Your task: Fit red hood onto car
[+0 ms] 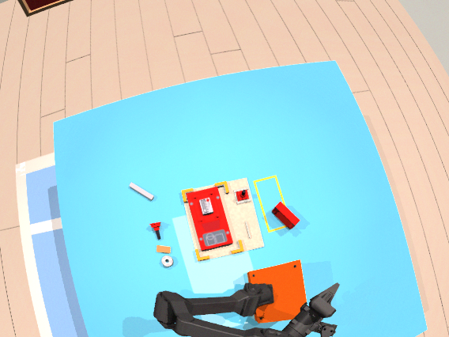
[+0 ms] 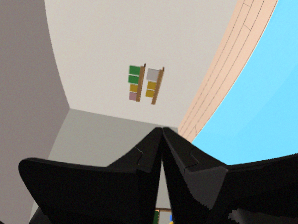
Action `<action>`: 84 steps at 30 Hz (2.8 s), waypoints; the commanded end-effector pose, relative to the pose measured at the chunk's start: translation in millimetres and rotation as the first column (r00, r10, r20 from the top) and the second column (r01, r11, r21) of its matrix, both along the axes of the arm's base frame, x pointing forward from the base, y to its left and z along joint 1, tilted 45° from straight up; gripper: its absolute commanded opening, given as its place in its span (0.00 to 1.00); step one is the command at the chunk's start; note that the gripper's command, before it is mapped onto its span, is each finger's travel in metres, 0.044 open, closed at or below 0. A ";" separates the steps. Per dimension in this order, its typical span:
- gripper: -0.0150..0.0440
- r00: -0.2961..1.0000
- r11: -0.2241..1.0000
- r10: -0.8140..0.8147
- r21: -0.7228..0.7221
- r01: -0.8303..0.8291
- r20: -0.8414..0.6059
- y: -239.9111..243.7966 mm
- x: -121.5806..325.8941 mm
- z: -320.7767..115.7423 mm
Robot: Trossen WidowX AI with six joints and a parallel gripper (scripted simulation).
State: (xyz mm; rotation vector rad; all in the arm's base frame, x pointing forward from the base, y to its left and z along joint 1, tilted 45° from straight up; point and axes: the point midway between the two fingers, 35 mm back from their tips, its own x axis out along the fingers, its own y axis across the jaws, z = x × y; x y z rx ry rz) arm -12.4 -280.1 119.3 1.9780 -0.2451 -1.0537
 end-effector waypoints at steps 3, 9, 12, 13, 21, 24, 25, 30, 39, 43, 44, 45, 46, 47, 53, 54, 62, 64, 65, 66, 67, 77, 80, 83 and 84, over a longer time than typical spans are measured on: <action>0.25 0.936 0.942 0.327 -0.040 -0.334 -0.134 -11.8 43.4 -24.3; 0.25 0.737 0.751 0.626 -0.061 -0.658 -0.254 -13.2 94.2 -53.1; 0.25 0.606 0.617 0.735 -0.071 -0.784 -0.303 -9.8 117.6 -65.2; 0.25 0.557 0.565 0.767 -0.075 -0.822 -0.318 -8.0 125.5 -69.4; 0.25 0.189 0.175 0.898 -0.071 -0.982 -0.396 15.2 182.2 -100.8; 0.25 0.103 0.080 0.905 -0.072 -0.994 -0.412 21.9 193.5 -107.7; 0.25 0.059 0.030 0.906 -0.074 -0.997 -0.420 25.6 199.1 -111.3; 0.25 -0.219 -0.296 0.854 -0.094 -0.950 -0.472 51.5 231.5 -134.2; 0.25 -0.649 -0.852 0.493 -0.169 -0.496 -0.580 124.6 282.3 -186.0; 0.25 -0.725 -0.959 0.281 -0.211 -0.188 -0.629 163.0 294.5 -209.8; 0.25 -0.731 -0.968 0.238 -0.220 -0.122 -0.640 171.1 296.0 -214.7; 0.25 -0.733 -0.971 0.212 -0.226 -0.082 -0.646 176.0 296.8 -217.6; 0.25 -0.734 -0.971 0.204 -0.228 -0.069 -0.648 177.6 297.1 -218.6; 0.25 -0.734 -0.971 0.204 -0.228 -0.069 -0.648 177.6 297.1 -218.6; 0.25 -0.734 -0.971 0.204 -0.228 -0.069 -0.648 178.3 297.1 -219.3; 0.25 -0.734 -0.971 0.204 -0.228 -0.069 -0.648 179.8 297.2 -220.9; 0.25 -0.733 -0.971 0.205 -0.229 -0.069 -0.648 208.9 296.0 -249.7; 0.25 -0.733 -0.971 0.205 -0.229 -0.069 -0.648 209.8 295.9 -250.5; 0.25 -0.733 -0.971 0.205 -0.229 -0.069 -0.648 209.8 295.9 -250.5; 0.25 -0.733 -0.971 0.205 -0.229 -0.069 -0.648 209.8 295.9 -250.5; 0.25 -0.733 -0.971 0.205 -0.229 -0.069 -0.648 209.8 295.9 -250.5; 0.25 -0.733 -0.971 0.205 -0.229 -0.069 -0.648 211.9 293.7 -247.9; 0.25 -0.733 -0.971 0.205 -0.229 -0.069 -0.648 212.8 292.8 -246.9; 0.25 -0.733 -0.971 0.205 -0.229 -0.069 -0.648 213.7 291.9 -245.9; 0.25 -0.734 -0.971 0.205 -0.229 -0.069 -0.648 214.0 291.6 -245.5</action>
